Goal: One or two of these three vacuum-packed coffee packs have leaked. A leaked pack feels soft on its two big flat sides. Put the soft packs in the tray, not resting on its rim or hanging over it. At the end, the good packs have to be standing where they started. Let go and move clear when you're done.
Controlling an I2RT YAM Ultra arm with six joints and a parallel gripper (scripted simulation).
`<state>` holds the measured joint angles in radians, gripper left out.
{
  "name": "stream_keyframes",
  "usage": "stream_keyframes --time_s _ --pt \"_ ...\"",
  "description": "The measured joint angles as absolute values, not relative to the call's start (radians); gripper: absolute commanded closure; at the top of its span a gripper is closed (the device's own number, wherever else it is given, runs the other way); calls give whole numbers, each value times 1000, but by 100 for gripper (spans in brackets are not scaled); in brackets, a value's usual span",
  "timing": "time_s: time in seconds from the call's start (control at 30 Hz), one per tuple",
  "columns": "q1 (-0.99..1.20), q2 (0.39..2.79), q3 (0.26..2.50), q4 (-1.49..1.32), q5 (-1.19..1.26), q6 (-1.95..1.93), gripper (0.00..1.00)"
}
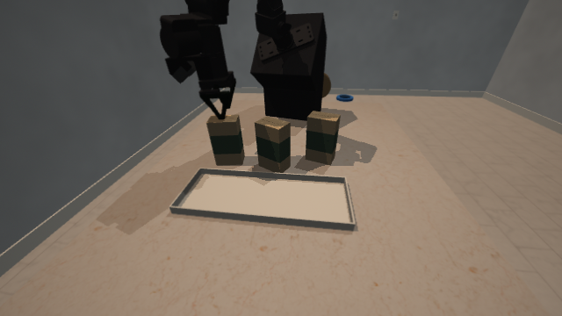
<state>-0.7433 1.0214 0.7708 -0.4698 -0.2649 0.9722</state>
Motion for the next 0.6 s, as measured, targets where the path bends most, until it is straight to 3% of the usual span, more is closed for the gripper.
stream_keyframes --time_s 0.6 --pt "-743 1019 771 -440 -259 974 21"
